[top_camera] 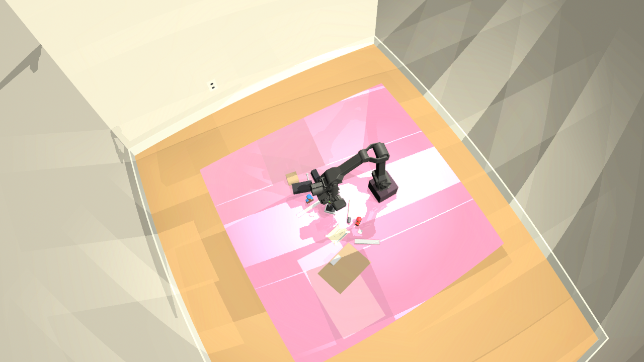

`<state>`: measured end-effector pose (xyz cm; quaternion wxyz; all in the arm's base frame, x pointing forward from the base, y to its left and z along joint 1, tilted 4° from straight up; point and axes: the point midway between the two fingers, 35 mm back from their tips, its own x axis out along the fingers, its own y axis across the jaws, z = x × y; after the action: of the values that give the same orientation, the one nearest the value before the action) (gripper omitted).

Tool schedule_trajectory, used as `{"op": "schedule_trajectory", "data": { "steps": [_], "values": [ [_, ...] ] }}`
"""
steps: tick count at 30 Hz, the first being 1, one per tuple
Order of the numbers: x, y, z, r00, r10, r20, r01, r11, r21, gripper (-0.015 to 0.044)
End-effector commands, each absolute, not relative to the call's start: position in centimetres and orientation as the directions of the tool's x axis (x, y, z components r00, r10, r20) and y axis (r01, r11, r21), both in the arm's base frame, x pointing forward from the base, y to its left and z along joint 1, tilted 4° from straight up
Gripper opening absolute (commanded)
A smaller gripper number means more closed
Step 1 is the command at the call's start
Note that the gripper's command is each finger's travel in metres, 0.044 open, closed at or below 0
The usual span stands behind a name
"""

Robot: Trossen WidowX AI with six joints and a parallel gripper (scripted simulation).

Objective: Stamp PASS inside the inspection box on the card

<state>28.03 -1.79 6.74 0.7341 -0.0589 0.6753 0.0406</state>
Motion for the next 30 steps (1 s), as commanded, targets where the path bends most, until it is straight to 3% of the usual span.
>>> {"op": "schedule_trajectory", "data": {
  "steps": [1, 30],
  "values": [
    [28.1, -1.7, 7.2, 0.092, -0.018, -0.996, -0.138, 0.99, -0.03, 0.0],
    [30.9, 13.8, 7.6, 0.09, -0.005, -0.996, 0.109, 0.994, 0.004, 0.0]
  ]
}}
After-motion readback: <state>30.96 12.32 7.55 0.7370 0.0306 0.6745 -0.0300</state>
